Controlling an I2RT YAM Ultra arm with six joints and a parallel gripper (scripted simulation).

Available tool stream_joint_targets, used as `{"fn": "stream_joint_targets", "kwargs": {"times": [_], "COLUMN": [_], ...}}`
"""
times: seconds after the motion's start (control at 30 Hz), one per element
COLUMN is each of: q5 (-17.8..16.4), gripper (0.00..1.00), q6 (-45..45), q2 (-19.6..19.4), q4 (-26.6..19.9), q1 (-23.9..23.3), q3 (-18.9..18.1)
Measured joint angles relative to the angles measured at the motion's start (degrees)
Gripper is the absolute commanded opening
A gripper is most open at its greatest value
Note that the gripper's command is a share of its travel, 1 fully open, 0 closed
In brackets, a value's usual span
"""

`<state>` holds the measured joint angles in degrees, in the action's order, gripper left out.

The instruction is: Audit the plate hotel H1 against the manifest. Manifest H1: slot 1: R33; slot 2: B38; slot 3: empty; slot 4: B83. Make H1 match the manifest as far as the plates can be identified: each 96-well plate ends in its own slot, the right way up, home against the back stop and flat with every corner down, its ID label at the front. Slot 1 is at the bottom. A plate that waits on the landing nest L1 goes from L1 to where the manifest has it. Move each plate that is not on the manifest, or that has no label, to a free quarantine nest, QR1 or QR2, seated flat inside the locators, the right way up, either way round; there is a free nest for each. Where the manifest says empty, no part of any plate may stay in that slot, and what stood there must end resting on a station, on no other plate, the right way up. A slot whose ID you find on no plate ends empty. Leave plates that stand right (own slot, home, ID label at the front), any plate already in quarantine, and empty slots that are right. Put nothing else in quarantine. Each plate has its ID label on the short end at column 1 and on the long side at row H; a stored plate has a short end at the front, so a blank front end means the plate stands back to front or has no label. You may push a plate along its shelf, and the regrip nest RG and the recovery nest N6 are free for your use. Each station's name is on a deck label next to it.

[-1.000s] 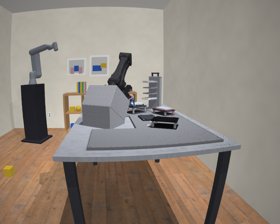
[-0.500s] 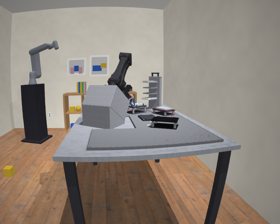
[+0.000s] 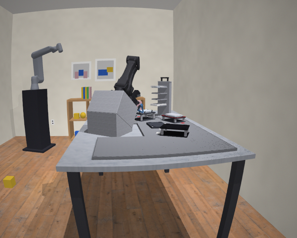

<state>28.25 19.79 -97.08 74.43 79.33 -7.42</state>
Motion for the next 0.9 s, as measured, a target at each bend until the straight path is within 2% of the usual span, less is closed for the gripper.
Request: {"fn": "stream_joint_targets", "kwargs": {"times": [0.17,0.43,0.9], "q5": [0.0,0.2,1.4], "gripper": [1.0,1.0,1.0], "q6": [0.0,0.04,0.48], "q2": [0.13,5.38,19.19], "q4": [-0.39,-4.09,-15.67], "q1": [-0.15,0.17,1.6], "q3": [0.0,0.02,1.64]}}
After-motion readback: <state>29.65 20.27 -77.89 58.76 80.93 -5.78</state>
